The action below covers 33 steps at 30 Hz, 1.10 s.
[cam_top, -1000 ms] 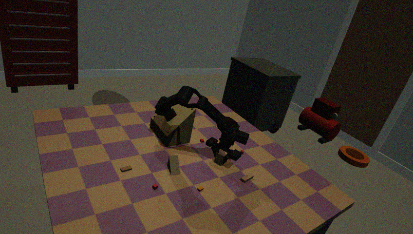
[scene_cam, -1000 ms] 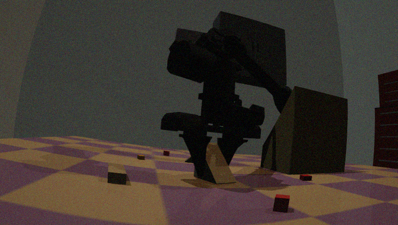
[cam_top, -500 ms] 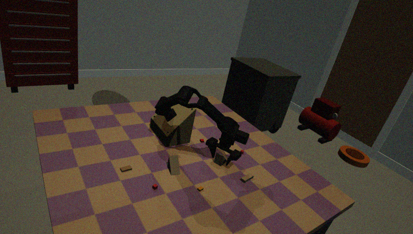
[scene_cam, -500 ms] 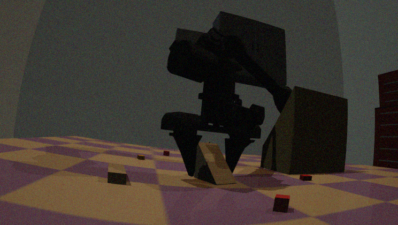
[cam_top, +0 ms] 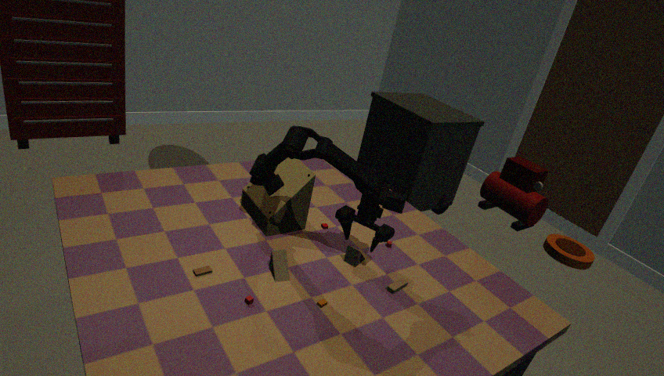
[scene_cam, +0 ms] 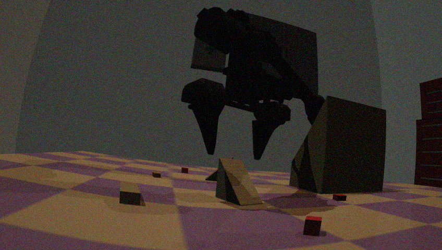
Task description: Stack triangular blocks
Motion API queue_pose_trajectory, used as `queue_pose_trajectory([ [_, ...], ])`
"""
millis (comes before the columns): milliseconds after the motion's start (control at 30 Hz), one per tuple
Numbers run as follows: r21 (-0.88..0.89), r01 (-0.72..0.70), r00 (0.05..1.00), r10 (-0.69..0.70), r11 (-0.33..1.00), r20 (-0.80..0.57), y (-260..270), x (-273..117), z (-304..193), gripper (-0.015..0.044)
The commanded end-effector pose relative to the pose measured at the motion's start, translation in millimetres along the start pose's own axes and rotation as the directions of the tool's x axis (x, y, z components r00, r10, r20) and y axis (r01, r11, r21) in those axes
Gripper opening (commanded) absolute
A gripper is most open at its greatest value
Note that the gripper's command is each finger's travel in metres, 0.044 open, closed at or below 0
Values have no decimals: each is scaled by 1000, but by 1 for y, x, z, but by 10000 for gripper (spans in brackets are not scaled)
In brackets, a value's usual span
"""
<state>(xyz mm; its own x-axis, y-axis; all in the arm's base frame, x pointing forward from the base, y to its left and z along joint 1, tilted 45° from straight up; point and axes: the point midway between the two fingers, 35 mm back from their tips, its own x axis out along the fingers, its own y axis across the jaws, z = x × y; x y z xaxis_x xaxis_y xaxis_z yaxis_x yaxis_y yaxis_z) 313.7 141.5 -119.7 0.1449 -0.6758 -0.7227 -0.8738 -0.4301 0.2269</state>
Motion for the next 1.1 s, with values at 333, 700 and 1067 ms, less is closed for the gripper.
queue_pose_trajectory([
  [333,481,-123,988,62,868,140,1,6,-14,440],
  [700,861,-444,871,108,-246,480,3,10,-52,440],
  [1067,279,-207,716,48,-938,696,5,6,-87,440],
])
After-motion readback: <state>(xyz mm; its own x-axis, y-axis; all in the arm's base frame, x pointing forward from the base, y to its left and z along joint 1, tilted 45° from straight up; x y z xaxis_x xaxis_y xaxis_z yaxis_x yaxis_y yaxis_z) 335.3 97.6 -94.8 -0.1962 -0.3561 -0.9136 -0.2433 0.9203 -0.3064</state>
